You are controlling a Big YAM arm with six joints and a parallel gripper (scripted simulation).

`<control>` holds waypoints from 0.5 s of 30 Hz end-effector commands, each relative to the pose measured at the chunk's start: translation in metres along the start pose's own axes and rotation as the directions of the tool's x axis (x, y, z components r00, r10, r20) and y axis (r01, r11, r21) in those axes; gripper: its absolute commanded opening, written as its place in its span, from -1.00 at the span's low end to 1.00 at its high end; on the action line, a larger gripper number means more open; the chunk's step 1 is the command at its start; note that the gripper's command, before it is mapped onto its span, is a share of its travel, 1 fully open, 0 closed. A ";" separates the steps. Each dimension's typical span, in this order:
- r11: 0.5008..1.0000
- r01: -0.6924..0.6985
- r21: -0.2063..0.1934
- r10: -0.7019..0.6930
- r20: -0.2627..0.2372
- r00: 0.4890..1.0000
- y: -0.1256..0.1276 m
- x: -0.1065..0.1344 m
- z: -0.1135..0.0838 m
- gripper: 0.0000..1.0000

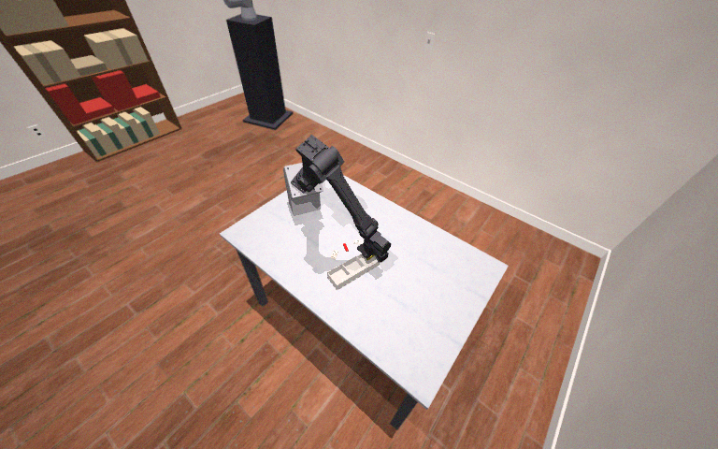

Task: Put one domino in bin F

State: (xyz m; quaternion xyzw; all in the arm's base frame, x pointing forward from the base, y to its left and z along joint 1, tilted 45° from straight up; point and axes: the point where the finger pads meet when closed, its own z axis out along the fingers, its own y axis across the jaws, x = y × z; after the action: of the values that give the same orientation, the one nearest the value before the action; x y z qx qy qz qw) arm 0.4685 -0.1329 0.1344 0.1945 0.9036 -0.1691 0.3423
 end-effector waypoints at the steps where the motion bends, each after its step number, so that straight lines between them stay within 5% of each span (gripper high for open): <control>1: 1.000 -0.007 0.001 0.007 0.036 0.999 -0.002 -0.021 0.008 -0.82; 15: 1.000 -0.006 -0.007 0.006 0.051 0.999 0.001 -0.026 0.005 -0.82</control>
State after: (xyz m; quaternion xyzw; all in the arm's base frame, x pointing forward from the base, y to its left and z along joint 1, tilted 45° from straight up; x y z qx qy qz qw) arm 0.4787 -0.1394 0.1266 0.1944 0.9028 -0.1701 0.3439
